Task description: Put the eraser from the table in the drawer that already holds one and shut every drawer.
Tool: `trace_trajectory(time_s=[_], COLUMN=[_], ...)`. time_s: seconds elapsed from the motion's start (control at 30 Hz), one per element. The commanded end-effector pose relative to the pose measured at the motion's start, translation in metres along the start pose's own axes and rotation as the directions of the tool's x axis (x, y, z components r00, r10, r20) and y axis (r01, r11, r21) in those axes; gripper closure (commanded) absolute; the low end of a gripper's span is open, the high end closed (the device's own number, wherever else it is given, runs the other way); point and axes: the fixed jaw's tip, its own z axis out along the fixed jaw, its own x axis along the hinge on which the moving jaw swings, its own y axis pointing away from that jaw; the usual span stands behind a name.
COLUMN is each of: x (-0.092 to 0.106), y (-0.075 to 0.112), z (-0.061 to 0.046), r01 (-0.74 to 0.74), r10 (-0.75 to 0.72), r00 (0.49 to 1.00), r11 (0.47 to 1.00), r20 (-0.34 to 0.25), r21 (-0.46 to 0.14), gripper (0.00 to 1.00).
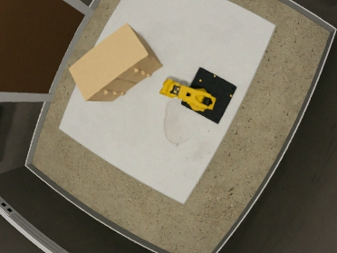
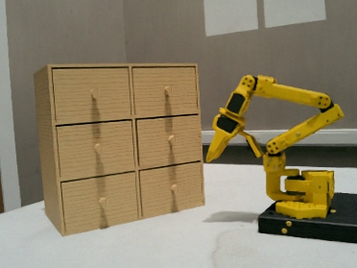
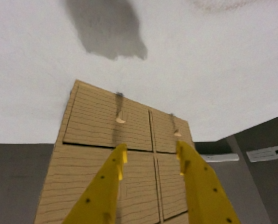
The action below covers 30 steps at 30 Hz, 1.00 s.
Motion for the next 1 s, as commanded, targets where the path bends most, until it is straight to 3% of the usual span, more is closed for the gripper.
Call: trace_trajectory(time_s=[0.0,0.33,0.73,0.97], x=[0.001,0.001,0.029,0.028], y=[-0.002,-0.002,-0.002,-0.001], z=[-0.003,-0.003,-0.011,-0.011], r01=[-0.004,-0.004,0.004,-0.046], r10=[0.004,0.004,-0.002,0.048], r00=[1.0,1.0,0.983,0.982], r11=[1.0,1.0,1.0,0.999], r20=[-0.011,-0.011,-0.185,-0.185], r21=[0.006,0.006,0.009,0.018], gripper=[0.79,0.79,0.79,0.79])
